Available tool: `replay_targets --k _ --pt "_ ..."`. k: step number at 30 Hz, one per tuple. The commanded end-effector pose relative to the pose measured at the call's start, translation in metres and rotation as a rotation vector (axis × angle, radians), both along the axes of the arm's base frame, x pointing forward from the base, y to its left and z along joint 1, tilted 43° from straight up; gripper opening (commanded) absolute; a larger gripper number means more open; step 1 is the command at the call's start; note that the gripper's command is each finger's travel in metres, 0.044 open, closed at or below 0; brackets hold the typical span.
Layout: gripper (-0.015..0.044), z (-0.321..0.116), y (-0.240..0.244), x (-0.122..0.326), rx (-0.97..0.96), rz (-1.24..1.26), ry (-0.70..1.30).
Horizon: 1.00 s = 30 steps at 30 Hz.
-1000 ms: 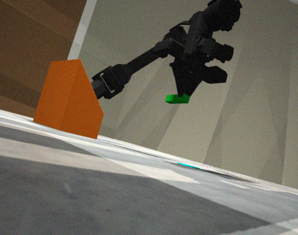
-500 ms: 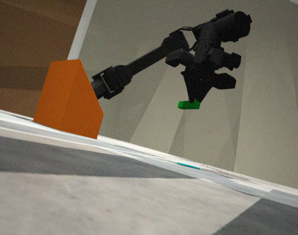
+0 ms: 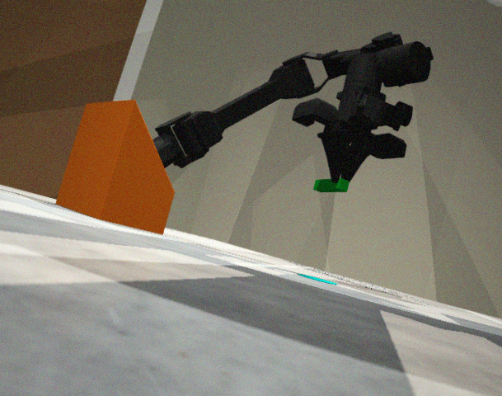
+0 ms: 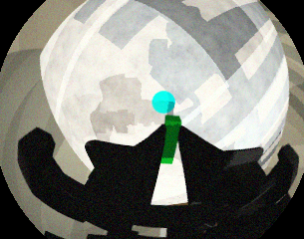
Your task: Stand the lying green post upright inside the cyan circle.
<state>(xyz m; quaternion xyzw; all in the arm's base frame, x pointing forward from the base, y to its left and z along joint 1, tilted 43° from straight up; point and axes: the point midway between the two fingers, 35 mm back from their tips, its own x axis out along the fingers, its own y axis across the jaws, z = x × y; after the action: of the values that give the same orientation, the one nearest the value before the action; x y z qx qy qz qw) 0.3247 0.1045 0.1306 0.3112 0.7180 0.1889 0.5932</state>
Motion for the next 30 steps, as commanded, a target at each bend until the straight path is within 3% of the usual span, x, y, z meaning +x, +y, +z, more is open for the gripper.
replay_targets --k 1,30 --pt "0.0023 0.006 0.006 -0.004 0.005 -0.008 0.012" --pt "0.0023 -0.017 0.012 -0.008 -0.157 0.001 -0.081"
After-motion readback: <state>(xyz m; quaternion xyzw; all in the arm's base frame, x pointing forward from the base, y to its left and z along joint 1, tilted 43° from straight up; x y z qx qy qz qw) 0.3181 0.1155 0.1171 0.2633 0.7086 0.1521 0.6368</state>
